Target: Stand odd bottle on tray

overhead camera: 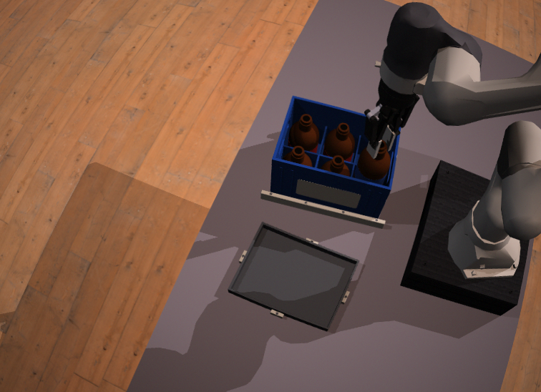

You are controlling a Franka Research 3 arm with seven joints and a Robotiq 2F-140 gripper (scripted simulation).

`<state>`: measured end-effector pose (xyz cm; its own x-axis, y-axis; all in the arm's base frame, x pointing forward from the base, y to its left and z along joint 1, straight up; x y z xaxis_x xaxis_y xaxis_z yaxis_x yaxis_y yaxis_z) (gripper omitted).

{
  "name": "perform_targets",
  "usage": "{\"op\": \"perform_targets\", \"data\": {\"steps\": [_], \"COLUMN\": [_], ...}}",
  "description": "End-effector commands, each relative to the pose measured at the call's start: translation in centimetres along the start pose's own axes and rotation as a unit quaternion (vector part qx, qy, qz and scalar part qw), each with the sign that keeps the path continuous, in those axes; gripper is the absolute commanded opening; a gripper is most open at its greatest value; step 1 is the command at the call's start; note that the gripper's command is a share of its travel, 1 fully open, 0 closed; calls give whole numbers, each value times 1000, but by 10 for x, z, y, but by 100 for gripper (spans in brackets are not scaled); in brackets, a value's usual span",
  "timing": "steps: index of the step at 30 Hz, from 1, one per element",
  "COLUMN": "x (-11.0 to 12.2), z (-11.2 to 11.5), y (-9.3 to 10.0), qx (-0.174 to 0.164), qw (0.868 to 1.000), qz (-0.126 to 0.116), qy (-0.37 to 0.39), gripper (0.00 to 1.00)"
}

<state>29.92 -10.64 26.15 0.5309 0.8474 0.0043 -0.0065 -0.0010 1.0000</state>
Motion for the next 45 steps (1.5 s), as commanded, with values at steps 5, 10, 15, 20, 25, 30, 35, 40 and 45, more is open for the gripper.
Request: {"op": "perform_targets", "data": {"steps": [5,10,15,20,25,30,35,40,45], "x": [1,1,1,1,1,1,1,1,1], "z": [-1,-1,-1,-1,-1,-1,-1,-1,-1], "y": [10,15,18,21,22,23,23,23,23], "qx": [2,2,2,2,2,2,2,2,2], "qw": [1000,1000,1000,1000,1000,1000,1000,1000,1000], "qz": [0,0,0,0,0,0,0,0,0], "qy": [-3,-3,-3,-3,-3,-3,-3,-3,-3], "gripper": [10,10,10,10,10,10,10,10,10]}}
Point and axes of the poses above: the point where the finger pads meet when closed, its own y axis back along the fingers, its own x axis across the jaws, z = x × y, the point moved 9 cm from there along y, back along the fingers, and after that the axes turned 14 degrees about y, right-handed, at the moved point
